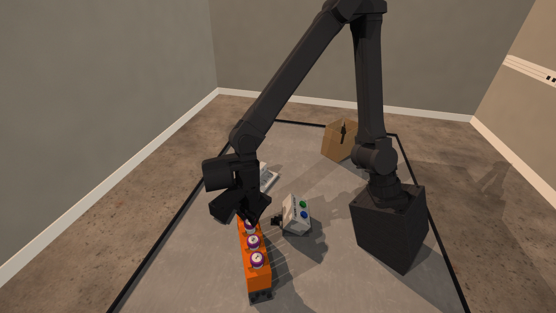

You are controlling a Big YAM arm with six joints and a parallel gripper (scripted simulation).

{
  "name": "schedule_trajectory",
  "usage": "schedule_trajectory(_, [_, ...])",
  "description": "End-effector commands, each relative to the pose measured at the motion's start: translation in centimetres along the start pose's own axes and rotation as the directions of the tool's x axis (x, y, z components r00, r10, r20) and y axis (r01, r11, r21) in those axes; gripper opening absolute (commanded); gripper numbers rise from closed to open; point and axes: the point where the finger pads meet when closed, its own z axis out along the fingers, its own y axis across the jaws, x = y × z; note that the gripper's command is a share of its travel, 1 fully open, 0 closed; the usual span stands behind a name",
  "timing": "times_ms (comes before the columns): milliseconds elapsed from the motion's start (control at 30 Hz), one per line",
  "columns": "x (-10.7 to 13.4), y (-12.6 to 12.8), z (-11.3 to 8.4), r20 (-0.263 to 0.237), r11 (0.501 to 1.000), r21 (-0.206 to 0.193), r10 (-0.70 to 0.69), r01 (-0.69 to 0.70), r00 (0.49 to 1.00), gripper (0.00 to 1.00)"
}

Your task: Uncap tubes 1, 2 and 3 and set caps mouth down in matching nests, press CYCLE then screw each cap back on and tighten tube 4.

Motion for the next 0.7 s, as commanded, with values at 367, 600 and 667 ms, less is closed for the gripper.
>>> schedule_trajectory(367, [-1.25, -1.68, -0.28, 0.022, 1.0, 0.016, 0.012, -0.012, 1.0, 0.0])
schedule_trajectory(600, [-1.09, -1.44, -0.16, 0.018, 1.0, 0.013, 0.01, -0.01, 1.0, 0.0])
schedule_trajectory(667, [-1.09, -1.44, -0.16, 0.018, 1.0, 0.013, 0.01, -0.01, 1.0, 0.0])
